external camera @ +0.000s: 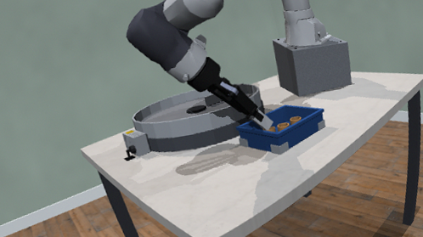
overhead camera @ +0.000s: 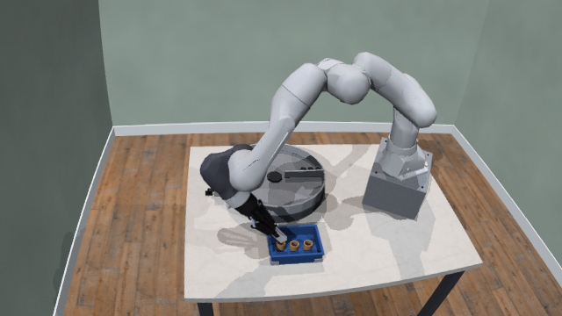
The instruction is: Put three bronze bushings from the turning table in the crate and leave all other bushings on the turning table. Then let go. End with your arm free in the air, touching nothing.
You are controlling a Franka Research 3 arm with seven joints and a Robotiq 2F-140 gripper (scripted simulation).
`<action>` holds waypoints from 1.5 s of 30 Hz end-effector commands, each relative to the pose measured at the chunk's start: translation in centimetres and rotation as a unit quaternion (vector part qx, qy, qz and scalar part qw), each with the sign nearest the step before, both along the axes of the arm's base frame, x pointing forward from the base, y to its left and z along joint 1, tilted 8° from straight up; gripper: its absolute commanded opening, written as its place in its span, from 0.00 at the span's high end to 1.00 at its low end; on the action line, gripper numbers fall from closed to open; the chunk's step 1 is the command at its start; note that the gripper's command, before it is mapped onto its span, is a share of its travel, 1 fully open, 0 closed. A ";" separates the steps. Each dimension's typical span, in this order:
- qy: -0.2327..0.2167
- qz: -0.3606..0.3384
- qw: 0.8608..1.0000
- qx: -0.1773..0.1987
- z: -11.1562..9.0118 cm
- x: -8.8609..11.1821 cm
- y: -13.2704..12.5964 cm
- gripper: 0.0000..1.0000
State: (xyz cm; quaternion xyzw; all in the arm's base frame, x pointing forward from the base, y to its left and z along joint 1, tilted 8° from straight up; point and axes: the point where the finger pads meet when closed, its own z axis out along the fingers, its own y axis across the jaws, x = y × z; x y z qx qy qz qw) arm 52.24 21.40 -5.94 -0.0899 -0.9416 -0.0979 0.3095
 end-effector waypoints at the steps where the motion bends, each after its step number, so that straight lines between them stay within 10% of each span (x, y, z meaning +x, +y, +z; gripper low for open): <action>1: -0.002 0.003 1.000 0.001 0.0 0.1 0.1 1.00; 45: -0.002 0.003 1.000 0.001 -0.6 0.1 0.3 1.00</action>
